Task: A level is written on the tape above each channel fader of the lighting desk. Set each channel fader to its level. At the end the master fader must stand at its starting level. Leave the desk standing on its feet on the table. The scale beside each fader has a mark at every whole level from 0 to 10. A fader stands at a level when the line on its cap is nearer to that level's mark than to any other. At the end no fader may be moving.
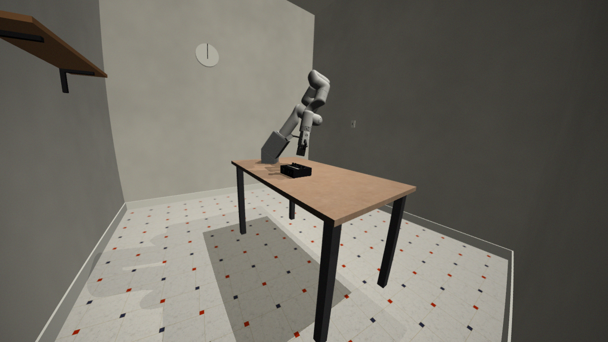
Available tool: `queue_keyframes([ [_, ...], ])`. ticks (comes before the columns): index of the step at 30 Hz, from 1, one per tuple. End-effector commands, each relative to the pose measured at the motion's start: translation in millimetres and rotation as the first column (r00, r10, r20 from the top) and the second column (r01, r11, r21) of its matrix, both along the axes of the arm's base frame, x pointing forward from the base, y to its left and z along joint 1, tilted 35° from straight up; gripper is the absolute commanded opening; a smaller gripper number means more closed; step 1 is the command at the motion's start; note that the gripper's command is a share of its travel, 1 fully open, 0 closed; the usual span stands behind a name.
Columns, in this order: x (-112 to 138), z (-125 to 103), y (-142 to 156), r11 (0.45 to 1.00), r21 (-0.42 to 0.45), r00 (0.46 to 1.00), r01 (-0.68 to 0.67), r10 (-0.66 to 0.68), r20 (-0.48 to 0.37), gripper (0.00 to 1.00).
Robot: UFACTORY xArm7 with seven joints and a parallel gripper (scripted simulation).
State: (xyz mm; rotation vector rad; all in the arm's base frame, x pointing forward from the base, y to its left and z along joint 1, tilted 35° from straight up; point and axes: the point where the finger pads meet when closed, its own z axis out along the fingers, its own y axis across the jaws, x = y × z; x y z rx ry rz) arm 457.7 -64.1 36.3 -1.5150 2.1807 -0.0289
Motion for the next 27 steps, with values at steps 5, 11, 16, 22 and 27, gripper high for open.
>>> queue_keyframes([
  [5,-17,19,-33,0.904,0.208,0.924,0.372,-0.341,-0.173,1.0],
  [11,-25,27,-42,0.78,0.283,0.825,0.559,-0.488,-0.285,1.0],
  [16,-29,30,-46,0.646,0.32,0.717,0.693,-0.573,-0.397,1.0],
  [22,-29,30,-46,0.474,0.313,0.564,0.823,-0.615,-0.55,1.0],
  [27,-29,30,-46,0.436,0.3,0.524,0.848,-0.615,-0.589,1.0],
])
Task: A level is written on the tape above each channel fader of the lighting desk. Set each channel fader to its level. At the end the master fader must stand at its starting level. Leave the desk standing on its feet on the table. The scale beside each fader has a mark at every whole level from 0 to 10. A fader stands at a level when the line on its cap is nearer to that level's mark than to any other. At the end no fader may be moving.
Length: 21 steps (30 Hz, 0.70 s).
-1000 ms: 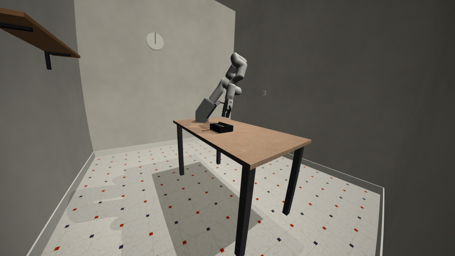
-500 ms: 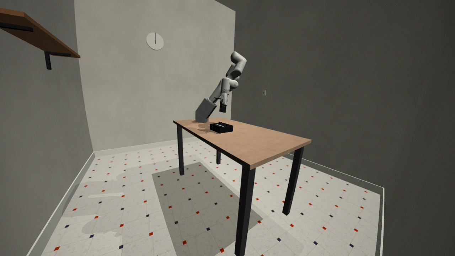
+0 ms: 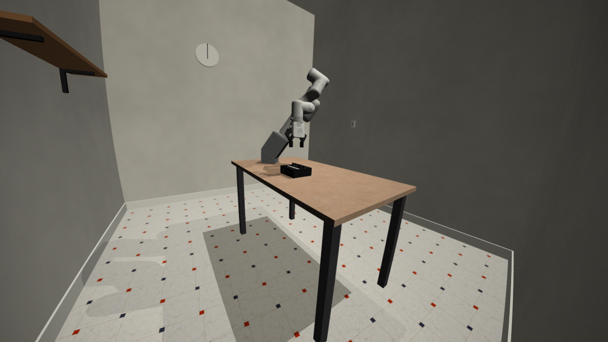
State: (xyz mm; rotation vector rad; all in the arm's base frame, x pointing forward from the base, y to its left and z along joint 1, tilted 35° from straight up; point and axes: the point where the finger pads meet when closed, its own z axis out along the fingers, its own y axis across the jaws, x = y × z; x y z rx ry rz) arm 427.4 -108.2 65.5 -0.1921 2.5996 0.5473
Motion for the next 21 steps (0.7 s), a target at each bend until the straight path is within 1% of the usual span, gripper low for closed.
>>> queue_keyframes([
  [1,1,1,-2,0.997,0.059,0.994,0.042,-0.036,-0.103,1.0],
  [5,2,1,-1,0.998,0.054,0.995,0.033,-0.028,-0.098,1.0],
  [7,3,0,2,0.999,0.035,0.997,0.003,-0.001,-0.081,1.0],
  [10,7,-3,10,0.995,-0.03,0.995,-0.09,0.089,-0.033,1.0],
  [13,12,-7,24,0.963,-0.139,0.971,-0.231,0.236,0.025,1.0],
  [15,12,-7,24,0.963,-0.139,0.971,-0.231,0.236,0.025,1.0],
  [17,16,-10,36,0.912,-0.232,0.932,-0.337,0.358,0.055,1.0],
  [21,19,-16,60,0.833,-0.326,0.871,-0.446,0.488,0.055,1.0],
])
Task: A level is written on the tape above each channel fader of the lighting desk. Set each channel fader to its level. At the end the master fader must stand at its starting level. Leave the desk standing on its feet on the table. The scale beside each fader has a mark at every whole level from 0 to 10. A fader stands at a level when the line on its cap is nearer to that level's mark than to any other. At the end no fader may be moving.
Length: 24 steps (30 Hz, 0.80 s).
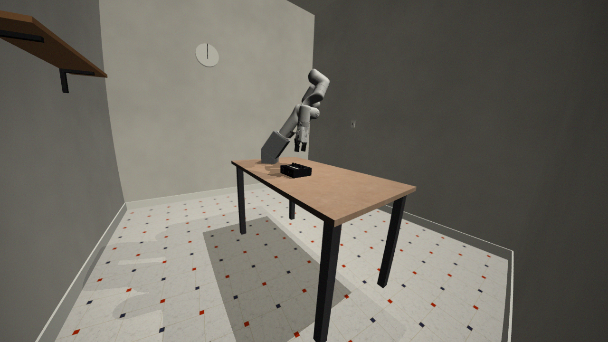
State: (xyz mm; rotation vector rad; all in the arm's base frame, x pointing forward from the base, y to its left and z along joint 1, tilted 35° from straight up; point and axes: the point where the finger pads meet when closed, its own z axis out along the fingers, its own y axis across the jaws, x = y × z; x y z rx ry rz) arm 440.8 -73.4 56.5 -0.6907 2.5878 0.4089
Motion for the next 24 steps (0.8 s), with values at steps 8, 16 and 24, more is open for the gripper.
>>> queue_keyframes([
  [8,3,-12,59,0.836,-0.331,0.863,-0.439,0.494,0.102,1.0],
  [16,1,-12,64,0.611,-0.516,0.679,-0.6,0.73,0.075,1.0],
  [24,1,-12,64,0.512,-0.584,0.596,-0.63,0.801,0.06,1.0],
])
